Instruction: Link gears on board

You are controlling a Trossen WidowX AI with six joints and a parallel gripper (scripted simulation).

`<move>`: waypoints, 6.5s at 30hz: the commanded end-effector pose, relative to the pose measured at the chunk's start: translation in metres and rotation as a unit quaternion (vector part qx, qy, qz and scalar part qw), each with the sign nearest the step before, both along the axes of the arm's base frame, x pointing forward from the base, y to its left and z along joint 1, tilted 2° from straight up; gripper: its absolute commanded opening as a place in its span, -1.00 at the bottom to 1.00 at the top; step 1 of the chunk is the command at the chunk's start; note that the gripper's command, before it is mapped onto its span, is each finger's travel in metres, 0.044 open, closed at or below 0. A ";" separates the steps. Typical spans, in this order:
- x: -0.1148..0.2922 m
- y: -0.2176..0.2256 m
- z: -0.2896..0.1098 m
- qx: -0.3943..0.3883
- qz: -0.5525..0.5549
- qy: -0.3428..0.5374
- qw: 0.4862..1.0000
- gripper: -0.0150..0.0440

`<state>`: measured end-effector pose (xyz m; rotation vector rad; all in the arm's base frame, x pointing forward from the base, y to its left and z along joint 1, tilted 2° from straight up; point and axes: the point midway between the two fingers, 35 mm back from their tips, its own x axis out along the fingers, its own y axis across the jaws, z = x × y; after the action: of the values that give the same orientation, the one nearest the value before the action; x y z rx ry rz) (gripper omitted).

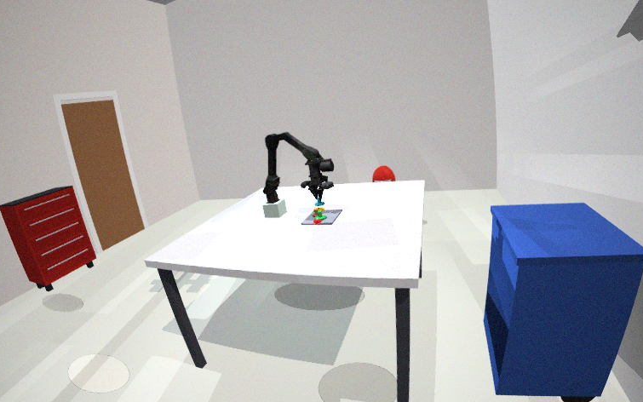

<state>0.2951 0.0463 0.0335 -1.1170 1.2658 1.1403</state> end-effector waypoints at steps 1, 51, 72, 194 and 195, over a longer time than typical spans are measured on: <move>0.000 -0.001 0.000 -0.003 0.008 0.000 1.000 -0.49; -0.001 -0.002 -0.044 -0.004 -0.062 0.000 0.998 -0.49; -0.002 -0.001 -0.044 -0.001 0.111 0.000 0.994 -0.49; -0.020 0.079 0.056 0.002 0.031 -0.001 1.000 1.00; -0.026 0.094 0.058 0.002 0.031 -0.001 1.000 1.00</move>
<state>0.2820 0.0968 0.0832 -1.1563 1.2450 1.1808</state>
